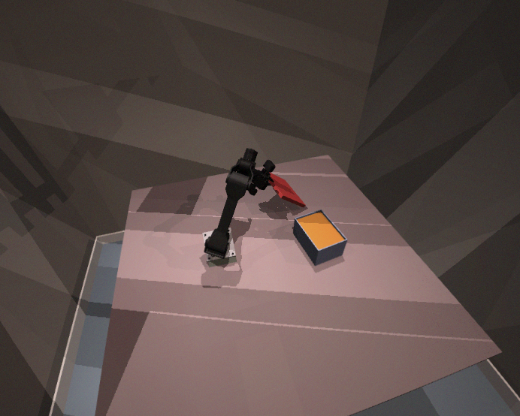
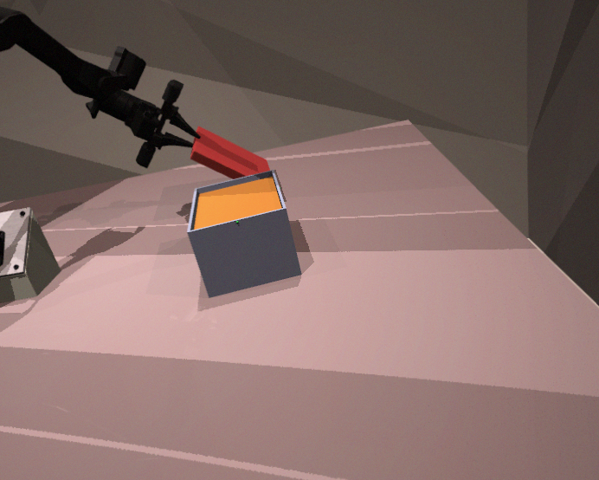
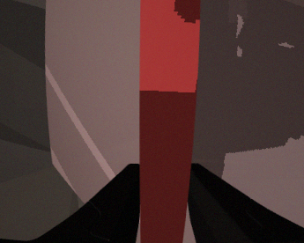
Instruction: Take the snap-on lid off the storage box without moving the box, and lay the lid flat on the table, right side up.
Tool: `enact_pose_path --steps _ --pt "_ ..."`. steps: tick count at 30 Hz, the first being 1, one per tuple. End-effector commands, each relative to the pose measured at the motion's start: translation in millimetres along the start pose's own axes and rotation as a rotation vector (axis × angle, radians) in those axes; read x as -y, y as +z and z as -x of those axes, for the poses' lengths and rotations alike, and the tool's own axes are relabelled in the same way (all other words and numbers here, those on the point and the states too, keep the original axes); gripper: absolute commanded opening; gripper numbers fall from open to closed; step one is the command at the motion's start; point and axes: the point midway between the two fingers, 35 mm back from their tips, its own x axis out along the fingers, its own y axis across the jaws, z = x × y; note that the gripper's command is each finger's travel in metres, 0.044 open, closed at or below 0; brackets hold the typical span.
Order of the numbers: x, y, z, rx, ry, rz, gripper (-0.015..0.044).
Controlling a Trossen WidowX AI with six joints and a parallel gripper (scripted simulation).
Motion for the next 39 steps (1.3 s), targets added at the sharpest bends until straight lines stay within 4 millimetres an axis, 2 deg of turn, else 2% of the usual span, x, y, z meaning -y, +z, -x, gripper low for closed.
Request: enact_pose_path --steps 1,39 --pt "2 0 -2 0.0 0.003 0.004 0.0" --pt "26 1 -21 0.001 0.003 0.005 0.0"
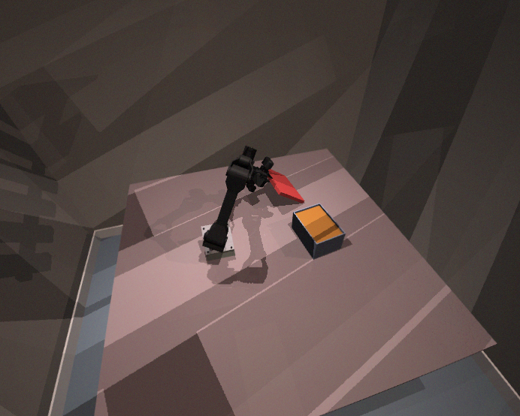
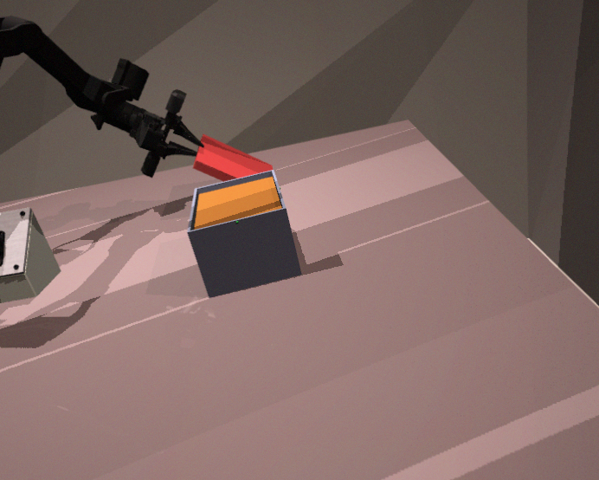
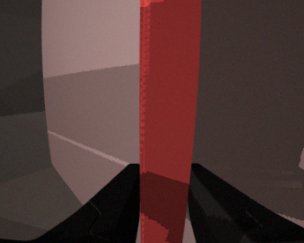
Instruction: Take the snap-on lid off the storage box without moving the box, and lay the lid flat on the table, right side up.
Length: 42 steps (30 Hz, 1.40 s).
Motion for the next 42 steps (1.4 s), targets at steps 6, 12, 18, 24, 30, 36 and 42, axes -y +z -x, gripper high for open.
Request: enact_pose_path --steps 6,12,18,24,30,36,42 --pt "12 4 -8 0.006 -0.016 0.012 0.0" --pt "16 4 -11 0.007 -0.016 0.012 0.0" --pt "20 4 -15 0.007 -0.016 0.012 0.0" --pt "23 4 -18 0.007 -0.016 0.012 0.0" --pt "27 4 -21 0.007 -0.016 0.012 0.0" --pt "31 4 -24 0.007 -0.016 0.012 0.0" --pt "35 4 -27 0.007 -0.016 0.012 0.0"
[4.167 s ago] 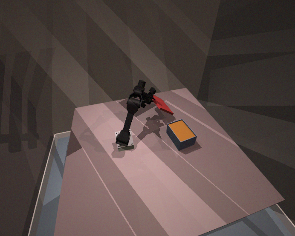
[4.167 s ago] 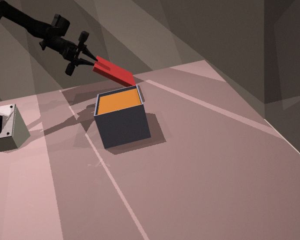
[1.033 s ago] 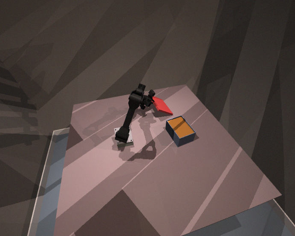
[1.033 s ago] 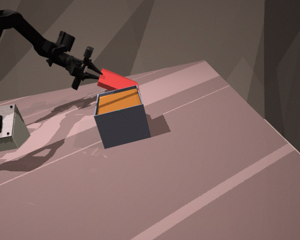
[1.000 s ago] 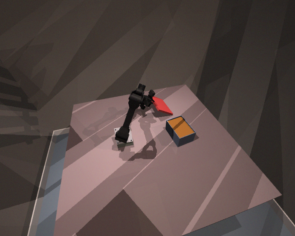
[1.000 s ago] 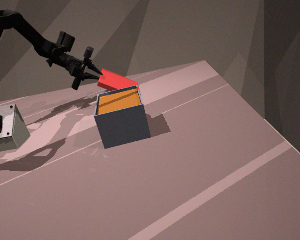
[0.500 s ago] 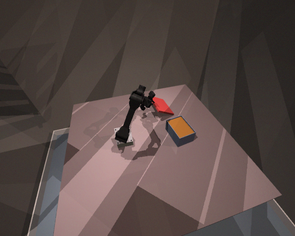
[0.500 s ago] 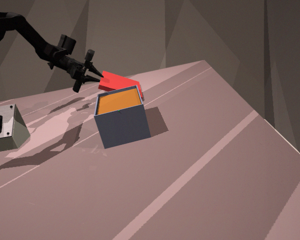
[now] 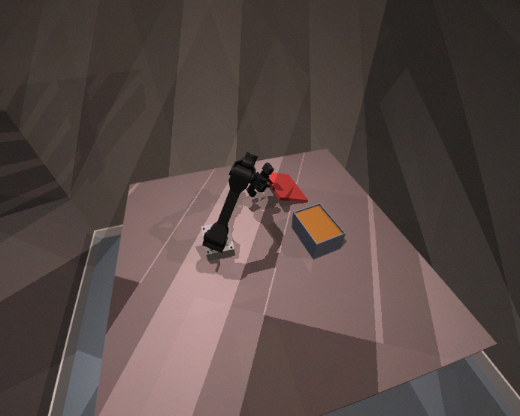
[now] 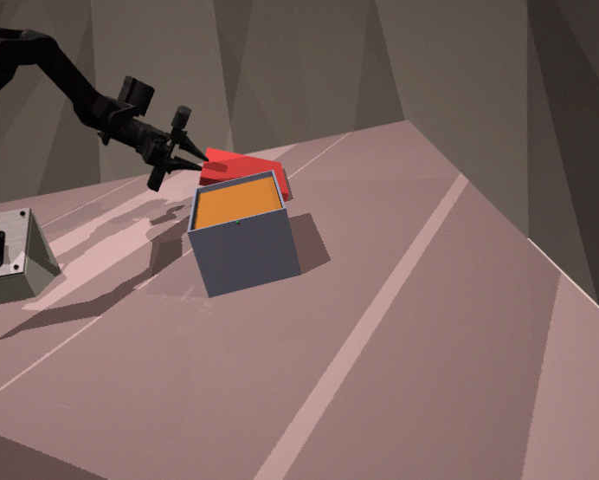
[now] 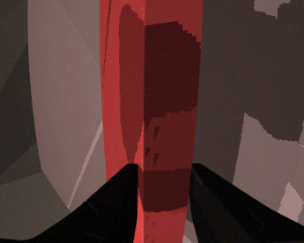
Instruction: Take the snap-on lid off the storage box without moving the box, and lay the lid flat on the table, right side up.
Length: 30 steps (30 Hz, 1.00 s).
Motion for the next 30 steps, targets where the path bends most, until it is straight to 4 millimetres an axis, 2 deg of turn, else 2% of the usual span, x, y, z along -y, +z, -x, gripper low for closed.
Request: enact_pose_path --steps 1,18,19,28,30 --pt "10 3 -6 0.002 -0.019 0.015 0.0" --pt "21 3 -14 0.002 -0.019 0.016 0.0" --pt "13 1 -10 0.002 -0.007 0.005 0.0026" --pt "12 1 -10 0.002 -0.019 0.015 0.0263" --pt "12 1 -10 0.002 -0.019 0.015 0.0275"
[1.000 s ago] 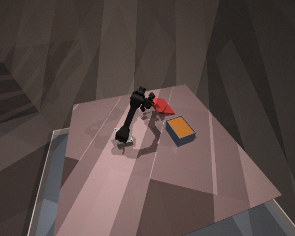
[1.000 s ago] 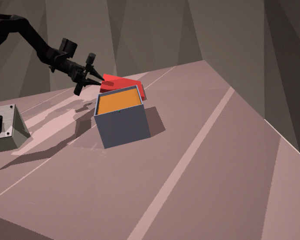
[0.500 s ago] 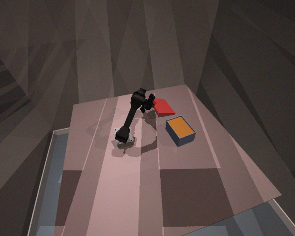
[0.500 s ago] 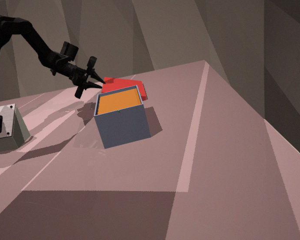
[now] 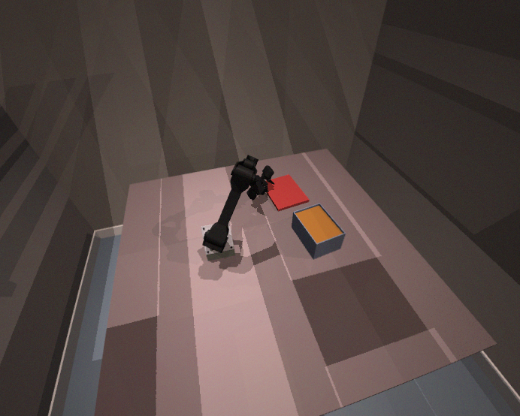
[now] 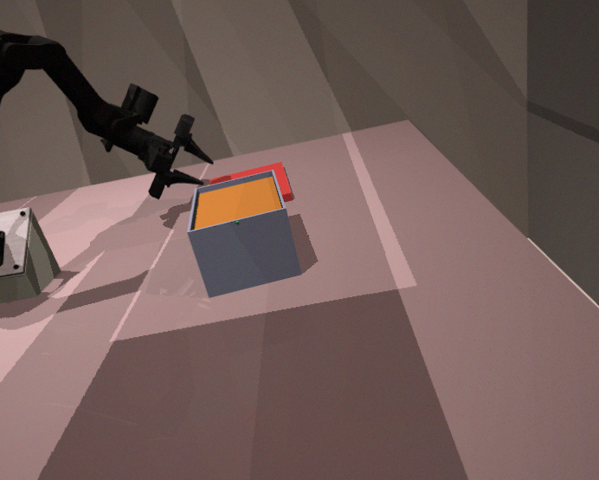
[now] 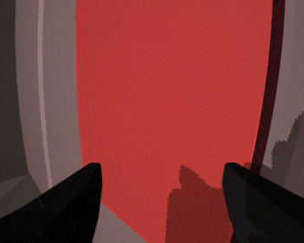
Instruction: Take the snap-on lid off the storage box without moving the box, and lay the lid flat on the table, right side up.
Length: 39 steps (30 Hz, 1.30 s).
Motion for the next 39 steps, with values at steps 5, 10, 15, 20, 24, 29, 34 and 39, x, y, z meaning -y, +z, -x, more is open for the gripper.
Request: enact_pose_path --steps 5,10,15,20,24,29,34,39 --pt "6 0 7 -0.004 0.0 -0.004 0.0406" --pt "13 0 15 -0.004 -0.001 -0.004 0.044" --pt "19 0 22 -0.005 -0.001 -0.004 0.044" --pt "26 -1 30 -0.006 -0.002 -0.003 0.044" --pt "31 -1 36 -0.006 -0.002 -0.003 0.044" --pt "38 -1 44 -0.007 -0.003 -0.003 0.044" --pt "44 -1 52 -0.007 -0.004 -0.003 0.044" --pt "40 -3 55 -0.008 -0.004 -0.003 0.044"
